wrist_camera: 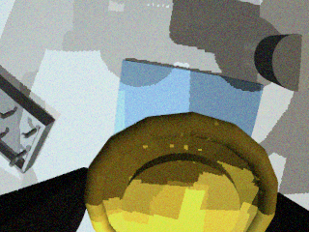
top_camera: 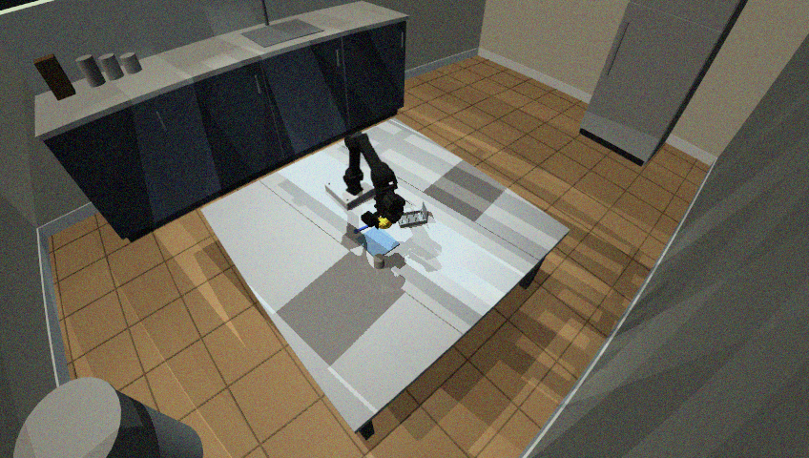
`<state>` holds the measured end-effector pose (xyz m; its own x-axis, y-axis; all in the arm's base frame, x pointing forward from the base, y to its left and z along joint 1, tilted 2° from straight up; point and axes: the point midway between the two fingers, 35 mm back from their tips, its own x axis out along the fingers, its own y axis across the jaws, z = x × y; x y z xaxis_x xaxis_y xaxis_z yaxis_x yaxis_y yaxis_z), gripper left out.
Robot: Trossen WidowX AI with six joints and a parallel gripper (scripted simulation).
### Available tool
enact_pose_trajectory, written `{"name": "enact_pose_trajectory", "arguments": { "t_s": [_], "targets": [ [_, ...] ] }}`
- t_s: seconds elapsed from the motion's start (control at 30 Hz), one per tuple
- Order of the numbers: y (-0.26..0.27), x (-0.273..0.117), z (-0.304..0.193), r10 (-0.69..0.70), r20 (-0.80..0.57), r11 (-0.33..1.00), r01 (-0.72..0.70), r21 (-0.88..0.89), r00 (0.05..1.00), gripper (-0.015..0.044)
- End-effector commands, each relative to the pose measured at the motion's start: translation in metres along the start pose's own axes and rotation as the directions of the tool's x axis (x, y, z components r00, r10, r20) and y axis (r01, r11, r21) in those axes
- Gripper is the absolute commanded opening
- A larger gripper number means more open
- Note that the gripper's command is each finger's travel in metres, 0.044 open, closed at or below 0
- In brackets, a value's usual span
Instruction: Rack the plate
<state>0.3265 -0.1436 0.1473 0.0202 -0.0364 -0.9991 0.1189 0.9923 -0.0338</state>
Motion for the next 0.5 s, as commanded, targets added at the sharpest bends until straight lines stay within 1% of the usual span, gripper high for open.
{"name": "enact_pose_trajectory", "arguments": {
  "t_s": [0.0,0.13,0.27,0.47],
  "targets": [
    [0.000,-0.016,0.000,-0.003,0.005,1.000,0.003,0.004,1.000,0.0000],
    [0.000,-0.029,0.000,-0.003,0.005,1.000,0.003,0.004,1.000,0.0000],
    [0.002,-0.032,-0.001,-0.003,0.005,1.000,0.003,0.009,1.000,0.0000],
    [0.050,-0.035,-0.024,0.002,0.003,0.983,-0.003,0.186,1.000,0.0000]
  ]
}}
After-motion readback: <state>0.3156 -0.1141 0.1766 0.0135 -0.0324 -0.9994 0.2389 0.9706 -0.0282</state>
